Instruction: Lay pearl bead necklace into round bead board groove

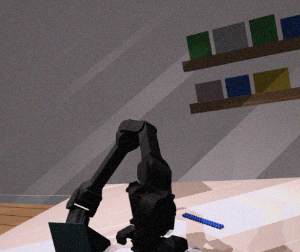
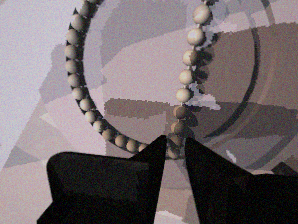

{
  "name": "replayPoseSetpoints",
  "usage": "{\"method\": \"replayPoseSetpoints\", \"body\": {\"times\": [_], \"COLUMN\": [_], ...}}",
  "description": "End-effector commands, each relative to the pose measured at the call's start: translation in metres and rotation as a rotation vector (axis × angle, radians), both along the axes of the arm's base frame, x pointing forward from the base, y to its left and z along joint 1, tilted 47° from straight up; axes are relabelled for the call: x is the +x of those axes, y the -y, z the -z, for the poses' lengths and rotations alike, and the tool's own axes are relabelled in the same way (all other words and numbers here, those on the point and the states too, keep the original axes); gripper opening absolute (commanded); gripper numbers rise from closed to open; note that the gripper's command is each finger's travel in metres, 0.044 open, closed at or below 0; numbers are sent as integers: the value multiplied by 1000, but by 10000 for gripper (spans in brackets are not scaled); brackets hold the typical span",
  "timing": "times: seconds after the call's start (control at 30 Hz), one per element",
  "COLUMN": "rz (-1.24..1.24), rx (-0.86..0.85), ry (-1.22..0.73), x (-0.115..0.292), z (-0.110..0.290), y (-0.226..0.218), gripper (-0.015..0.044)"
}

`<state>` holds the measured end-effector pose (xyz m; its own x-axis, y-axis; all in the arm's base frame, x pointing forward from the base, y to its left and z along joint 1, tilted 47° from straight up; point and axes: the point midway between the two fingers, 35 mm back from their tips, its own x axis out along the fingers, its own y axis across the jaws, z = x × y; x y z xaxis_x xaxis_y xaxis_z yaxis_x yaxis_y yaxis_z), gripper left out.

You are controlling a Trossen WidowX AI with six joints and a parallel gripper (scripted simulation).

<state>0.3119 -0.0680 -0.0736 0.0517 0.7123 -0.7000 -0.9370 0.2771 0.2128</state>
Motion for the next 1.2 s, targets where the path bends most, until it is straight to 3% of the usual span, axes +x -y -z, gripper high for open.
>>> {"method": "replayPoseSetpoints", "body": {"times": [0.0,1.17], "rz": [0,8], "rx": [0,5], "ry": [0,-1], "x": [0,2], "z": [0,-2], "y": [0,7], "gripper": [0,0]}}
